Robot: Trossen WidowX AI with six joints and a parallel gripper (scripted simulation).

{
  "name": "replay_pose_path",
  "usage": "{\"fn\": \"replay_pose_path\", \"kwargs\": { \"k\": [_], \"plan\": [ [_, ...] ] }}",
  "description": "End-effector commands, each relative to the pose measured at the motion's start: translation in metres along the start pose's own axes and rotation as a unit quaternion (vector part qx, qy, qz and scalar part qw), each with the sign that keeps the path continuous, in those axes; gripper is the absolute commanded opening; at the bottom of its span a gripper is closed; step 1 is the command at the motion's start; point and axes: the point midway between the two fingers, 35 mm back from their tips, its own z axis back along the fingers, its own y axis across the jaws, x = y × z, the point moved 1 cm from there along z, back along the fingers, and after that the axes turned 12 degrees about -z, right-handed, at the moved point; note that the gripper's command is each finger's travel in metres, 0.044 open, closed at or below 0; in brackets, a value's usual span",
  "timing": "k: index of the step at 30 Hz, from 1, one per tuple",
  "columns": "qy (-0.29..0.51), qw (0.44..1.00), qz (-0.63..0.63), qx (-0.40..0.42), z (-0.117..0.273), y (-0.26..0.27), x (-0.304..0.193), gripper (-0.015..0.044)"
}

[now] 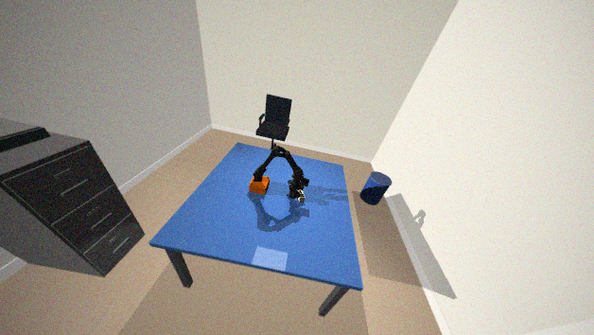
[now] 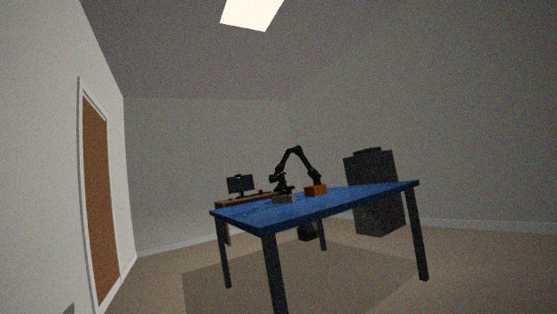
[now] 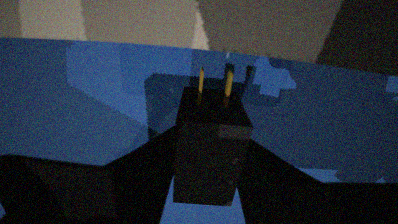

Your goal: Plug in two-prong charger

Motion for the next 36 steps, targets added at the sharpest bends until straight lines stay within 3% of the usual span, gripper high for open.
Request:
{"fn": "replay_pose_path", "kwargs": {
  "k": [1, 36],
  "plan": [
    [-0.002, 1.000, -0.002, -0.001, 0.0015, -0.0004, 0.0021, 0.0000],
    [-0.002, 1.000, -0.002, -0.001, 0.0025, 0.0007, 0.0076, 0.0000]
  ]
}}
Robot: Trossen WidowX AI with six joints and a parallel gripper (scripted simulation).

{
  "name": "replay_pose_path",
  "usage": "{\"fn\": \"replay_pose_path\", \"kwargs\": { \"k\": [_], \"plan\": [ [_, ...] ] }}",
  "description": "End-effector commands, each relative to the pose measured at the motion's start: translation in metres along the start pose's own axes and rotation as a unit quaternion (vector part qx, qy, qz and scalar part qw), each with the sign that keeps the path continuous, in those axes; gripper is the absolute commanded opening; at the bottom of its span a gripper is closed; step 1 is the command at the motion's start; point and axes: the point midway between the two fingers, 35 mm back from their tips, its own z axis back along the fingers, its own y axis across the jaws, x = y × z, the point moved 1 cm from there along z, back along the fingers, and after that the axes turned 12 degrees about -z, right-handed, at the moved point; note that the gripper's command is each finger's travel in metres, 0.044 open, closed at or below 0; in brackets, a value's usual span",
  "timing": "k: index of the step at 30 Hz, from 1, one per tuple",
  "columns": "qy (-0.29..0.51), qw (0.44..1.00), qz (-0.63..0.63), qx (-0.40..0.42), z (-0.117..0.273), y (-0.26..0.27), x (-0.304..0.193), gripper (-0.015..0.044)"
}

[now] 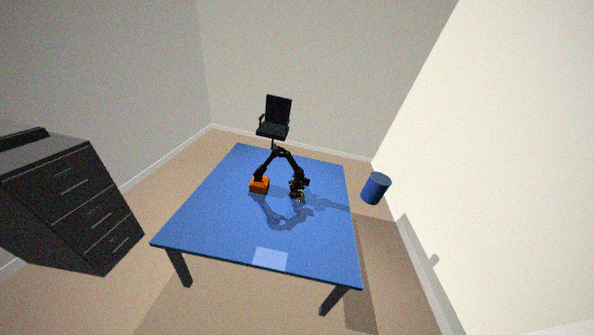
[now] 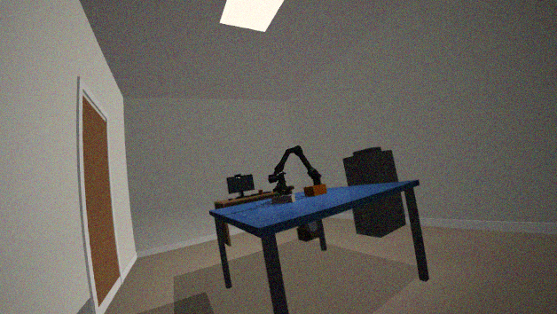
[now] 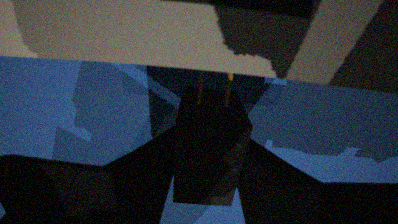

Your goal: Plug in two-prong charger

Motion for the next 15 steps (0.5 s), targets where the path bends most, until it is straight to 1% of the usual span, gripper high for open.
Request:
{"fn": "replay_pose_path", "kwargs": {
  "k": [1, 15],
  "plan": [
    [-0.001, 1.000, -0.002, 0.000, 0.0010, 0.0001, 0.0018, 0.0000],
    [-0.001, 1.000, -0.002, 0.000, 0.0012, 0.0007, 0.0043, 0.0000]
  ]
}}
